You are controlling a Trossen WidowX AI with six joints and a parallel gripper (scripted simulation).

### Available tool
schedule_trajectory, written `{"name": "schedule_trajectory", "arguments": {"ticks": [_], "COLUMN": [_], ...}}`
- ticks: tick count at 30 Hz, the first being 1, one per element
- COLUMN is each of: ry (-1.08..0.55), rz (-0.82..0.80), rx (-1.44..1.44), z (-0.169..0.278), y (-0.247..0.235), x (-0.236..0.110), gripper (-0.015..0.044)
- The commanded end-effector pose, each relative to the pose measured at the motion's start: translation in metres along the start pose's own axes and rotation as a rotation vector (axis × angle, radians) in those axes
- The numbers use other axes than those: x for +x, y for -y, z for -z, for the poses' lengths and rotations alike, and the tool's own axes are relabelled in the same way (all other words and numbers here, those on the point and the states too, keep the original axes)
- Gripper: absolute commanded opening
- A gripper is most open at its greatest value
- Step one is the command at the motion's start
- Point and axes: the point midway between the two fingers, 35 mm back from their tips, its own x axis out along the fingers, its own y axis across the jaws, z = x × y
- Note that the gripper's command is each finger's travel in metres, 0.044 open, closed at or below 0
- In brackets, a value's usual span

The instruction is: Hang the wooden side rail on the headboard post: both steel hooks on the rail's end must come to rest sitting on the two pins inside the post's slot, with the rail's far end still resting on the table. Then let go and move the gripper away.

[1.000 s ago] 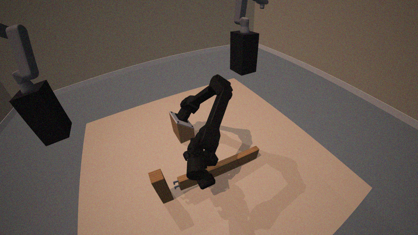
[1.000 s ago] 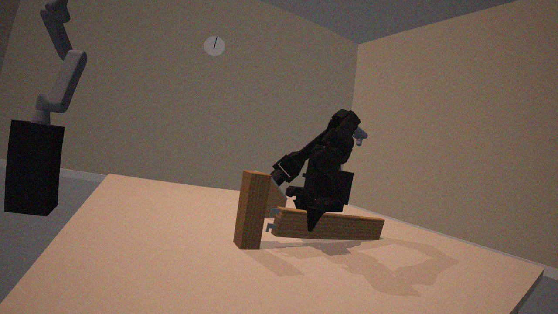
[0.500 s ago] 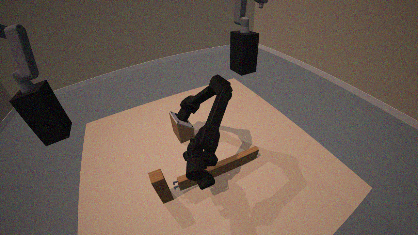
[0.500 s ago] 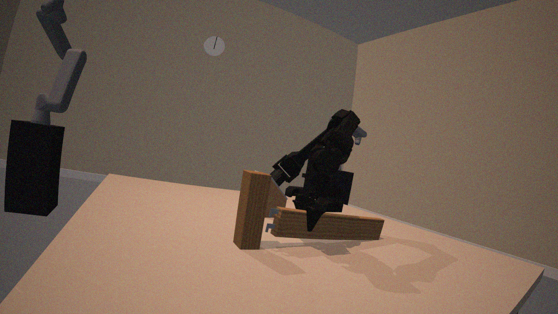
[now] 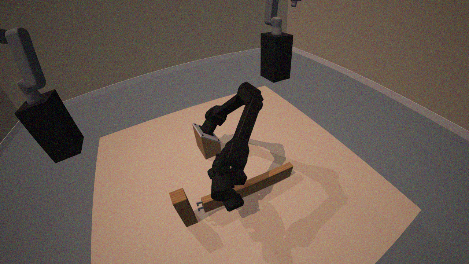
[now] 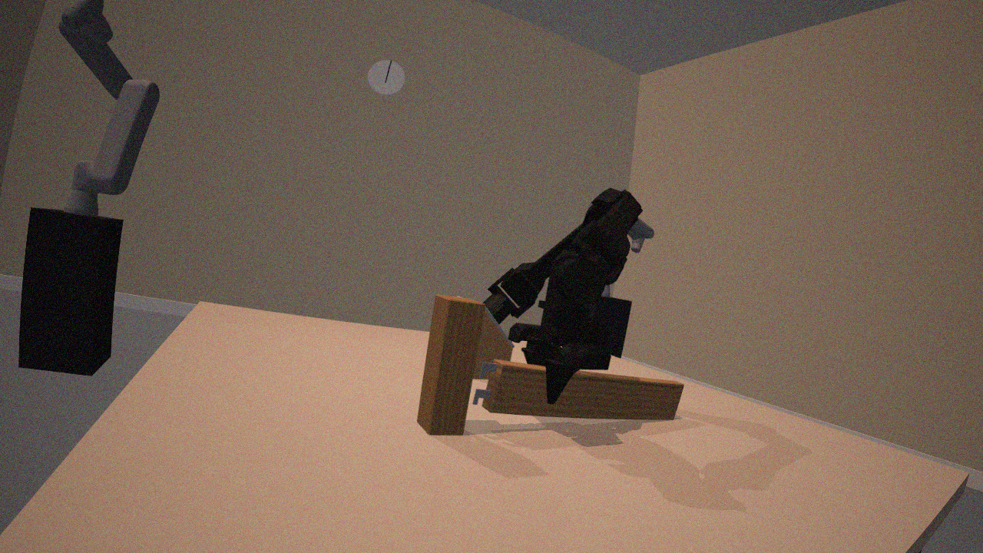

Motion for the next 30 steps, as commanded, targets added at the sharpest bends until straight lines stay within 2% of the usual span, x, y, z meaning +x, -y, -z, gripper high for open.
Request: {"name": "schedule_trajectory", "arguments": {"ticks": [1,30], "ry": [-0.005,-0.005], "rz": [0.010,0.010], "rx": [0.006,0.006], "z": [0.0047,0.0078], "y": [0.0004,0.0004], "x": [-0.0041,-0.0044], "gripper": [0.0000,0.0000]}}
